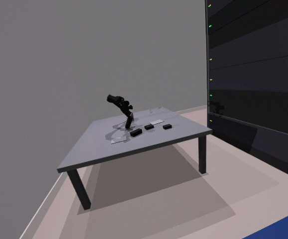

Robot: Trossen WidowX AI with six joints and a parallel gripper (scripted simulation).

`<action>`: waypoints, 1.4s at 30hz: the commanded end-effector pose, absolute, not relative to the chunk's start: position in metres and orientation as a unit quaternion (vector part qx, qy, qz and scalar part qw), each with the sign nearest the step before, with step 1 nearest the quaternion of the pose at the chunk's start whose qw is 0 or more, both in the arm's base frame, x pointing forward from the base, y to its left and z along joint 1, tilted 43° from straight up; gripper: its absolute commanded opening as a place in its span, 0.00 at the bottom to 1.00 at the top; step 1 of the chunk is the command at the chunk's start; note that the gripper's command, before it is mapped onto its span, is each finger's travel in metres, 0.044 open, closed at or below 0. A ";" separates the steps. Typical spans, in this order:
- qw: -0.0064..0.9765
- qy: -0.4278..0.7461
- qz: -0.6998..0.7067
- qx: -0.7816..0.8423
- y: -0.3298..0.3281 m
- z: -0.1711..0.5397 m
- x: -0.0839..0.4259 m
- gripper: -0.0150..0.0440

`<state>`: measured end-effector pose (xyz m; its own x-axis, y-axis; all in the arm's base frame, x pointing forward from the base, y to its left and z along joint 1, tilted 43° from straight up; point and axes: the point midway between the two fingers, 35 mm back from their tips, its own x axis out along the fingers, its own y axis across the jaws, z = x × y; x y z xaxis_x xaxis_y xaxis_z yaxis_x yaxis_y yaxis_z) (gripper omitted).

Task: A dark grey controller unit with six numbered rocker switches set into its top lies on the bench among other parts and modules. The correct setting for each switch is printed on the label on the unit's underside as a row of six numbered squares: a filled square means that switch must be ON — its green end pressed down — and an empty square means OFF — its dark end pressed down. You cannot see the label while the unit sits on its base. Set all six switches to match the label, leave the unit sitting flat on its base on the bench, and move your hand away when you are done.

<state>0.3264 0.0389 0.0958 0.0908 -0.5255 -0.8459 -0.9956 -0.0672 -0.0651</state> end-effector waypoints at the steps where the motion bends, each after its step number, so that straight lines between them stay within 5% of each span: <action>1: 0.355 0.585 0.332 -0.650 0.033 0.103 0.327 0.82; 42: 0.369 0.576 0.347 -0.642 0.011 0.129 0.326 0.82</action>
<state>0.3262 0.0176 0.1248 0.0930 -0.4632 -0.8814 -0.9953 -0.0681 -0.0693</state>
